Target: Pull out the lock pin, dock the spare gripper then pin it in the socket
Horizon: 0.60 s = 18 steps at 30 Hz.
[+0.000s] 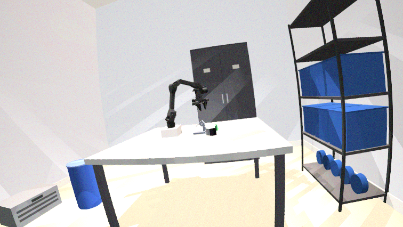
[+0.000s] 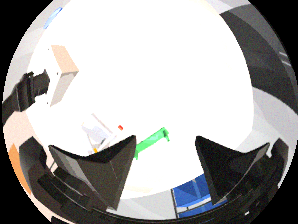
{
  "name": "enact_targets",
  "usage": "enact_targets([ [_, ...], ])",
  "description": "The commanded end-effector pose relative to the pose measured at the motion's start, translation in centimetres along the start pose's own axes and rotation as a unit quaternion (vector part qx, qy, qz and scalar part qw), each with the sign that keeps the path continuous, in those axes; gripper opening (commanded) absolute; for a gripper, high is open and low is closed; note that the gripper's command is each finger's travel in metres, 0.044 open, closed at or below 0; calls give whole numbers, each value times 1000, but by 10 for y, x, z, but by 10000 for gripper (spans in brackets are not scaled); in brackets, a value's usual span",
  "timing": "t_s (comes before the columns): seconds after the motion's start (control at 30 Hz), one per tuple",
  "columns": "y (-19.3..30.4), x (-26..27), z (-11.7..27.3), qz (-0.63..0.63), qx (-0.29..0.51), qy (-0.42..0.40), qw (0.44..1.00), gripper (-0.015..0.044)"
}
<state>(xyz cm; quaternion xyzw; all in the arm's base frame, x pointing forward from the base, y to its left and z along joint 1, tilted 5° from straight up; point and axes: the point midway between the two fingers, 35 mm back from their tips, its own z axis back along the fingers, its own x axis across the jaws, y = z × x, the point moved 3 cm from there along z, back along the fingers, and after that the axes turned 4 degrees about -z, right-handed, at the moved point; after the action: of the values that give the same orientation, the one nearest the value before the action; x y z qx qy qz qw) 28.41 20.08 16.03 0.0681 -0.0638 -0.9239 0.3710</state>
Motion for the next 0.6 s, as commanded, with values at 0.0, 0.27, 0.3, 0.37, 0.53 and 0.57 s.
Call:
enact_targets([
  [0.0,33,31,-4,-150,-13,-28,988,300],
  [0.27,81,90,-12,-414,-23,-79,907,300],
  [0.3,81,90,-12,-414,-23,-79,907,300],
  [0.37,81,90,-15,-414,-23,-79,907,300],
  [0.53,80,92,-59,-414,-23,-79,907,300],
  [0.57,79,93,-72,-414,-23,-79,907,300],
])
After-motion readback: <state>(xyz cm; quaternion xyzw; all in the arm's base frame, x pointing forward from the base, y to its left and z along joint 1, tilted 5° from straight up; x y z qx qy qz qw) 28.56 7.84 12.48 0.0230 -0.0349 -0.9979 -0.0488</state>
